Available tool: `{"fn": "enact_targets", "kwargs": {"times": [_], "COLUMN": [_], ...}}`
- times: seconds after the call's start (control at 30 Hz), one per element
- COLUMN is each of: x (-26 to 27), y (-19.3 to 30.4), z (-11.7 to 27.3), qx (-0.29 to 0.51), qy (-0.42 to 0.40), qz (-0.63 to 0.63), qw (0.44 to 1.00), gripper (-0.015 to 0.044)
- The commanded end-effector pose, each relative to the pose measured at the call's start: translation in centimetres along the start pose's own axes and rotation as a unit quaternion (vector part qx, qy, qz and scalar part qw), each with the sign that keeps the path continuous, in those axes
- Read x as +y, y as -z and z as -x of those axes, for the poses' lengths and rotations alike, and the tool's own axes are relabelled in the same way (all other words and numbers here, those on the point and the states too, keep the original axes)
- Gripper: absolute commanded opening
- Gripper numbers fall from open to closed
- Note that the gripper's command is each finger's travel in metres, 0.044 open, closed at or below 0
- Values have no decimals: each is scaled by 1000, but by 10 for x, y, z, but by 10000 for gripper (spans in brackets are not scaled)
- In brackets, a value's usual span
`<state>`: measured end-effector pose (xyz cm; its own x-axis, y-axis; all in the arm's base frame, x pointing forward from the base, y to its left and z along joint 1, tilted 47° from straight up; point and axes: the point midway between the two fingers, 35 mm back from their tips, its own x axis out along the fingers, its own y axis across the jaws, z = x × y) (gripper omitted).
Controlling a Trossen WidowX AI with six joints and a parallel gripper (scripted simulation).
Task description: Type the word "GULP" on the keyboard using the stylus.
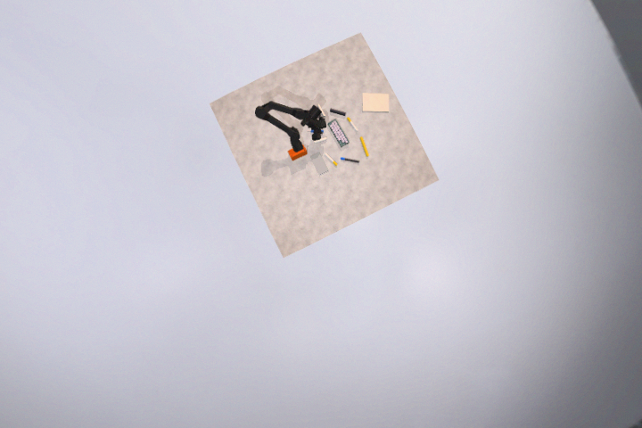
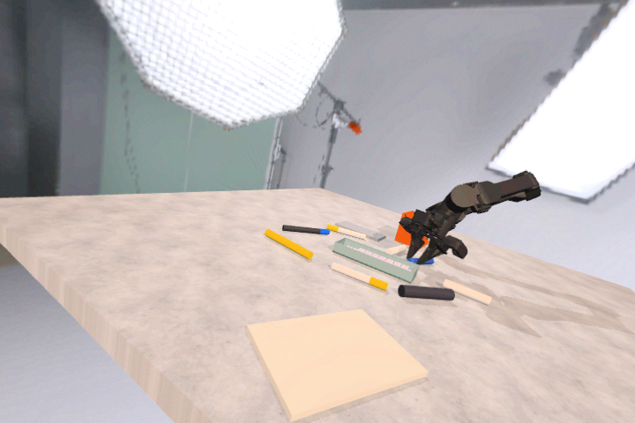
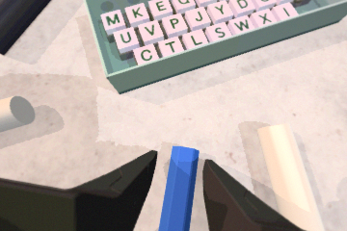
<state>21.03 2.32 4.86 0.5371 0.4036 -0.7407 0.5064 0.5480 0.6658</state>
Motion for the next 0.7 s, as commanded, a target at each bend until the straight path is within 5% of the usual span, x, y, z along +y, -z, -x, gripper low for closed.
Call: {"fn": "enact_targets", "kwargs": {"times": [0.0, 0.17, 0.33, 0.67], "x": [-2, -2, -1, -1], "y": [2, 2, 1, -7], "z": [-2, -2, -1, 10], "qx": [2, 2, 2, 2], "qy": [3, 3, 1, 4], "qz": [-3, -3, 0, 1], "qw": [1000, 1000, 1000, 1000], "gripper": [150, 150, 19, 0]}}
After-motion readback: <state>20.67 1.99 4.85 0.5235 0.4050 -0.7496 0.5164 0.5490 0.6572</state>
